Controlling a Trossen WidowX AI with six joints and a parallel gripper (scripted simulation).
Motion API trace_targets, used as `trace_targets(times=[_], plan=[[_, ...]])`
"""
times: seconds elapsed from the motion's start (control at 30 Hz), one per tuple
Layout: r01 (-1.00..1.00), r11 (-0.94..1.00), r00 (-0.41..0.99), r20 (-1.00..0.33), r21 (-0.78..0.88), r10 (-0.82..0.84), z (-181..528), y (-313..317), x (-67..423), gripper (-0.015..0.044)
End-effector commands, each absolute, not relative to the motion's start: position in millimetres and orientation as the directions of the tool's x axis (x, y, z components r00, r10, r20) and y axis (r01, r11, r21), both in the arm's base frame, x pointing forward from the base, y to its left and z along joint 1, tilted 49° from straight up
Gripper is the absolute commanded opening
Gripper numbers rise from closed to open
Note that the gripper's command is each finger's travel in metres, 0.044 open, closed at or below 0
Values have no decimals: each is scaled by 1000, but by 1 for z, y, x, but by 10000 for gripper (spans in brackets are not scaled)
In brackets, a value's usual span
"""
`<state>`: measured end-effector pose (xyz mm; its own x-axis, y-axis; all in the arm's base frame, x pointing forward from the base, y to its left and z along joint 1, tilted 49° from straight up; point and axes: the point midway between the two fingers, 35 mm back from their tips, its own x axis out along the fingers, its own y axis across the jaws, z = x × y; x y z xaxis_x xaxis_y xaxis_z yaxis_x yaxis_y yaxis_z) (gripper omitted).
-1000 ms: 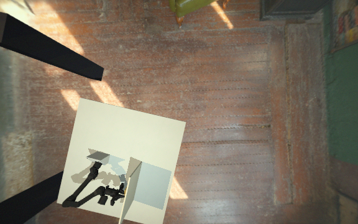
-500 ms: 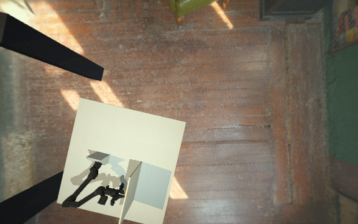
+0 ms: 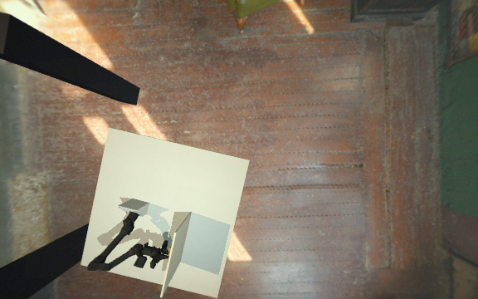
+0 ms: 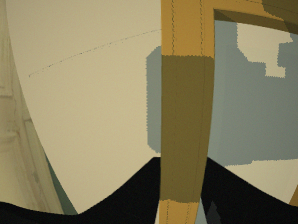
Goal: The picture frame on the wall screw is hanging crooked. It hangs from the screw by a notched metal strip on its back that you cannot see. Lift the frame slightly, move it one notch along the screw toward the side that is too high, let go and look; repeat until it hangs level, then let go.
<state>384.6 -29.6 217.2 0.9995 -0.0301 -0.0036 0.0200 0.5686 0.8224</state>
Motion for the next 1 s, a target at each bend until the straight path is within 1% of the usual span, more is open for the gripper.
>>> trace_targets(times=[0.0, 0.97], plan=[[22, 591, 999, -4, 806, -33, 217, -30, 385, 0], [26, 710, 999, -3, 704, -33, 219, -28, 384, 0]])
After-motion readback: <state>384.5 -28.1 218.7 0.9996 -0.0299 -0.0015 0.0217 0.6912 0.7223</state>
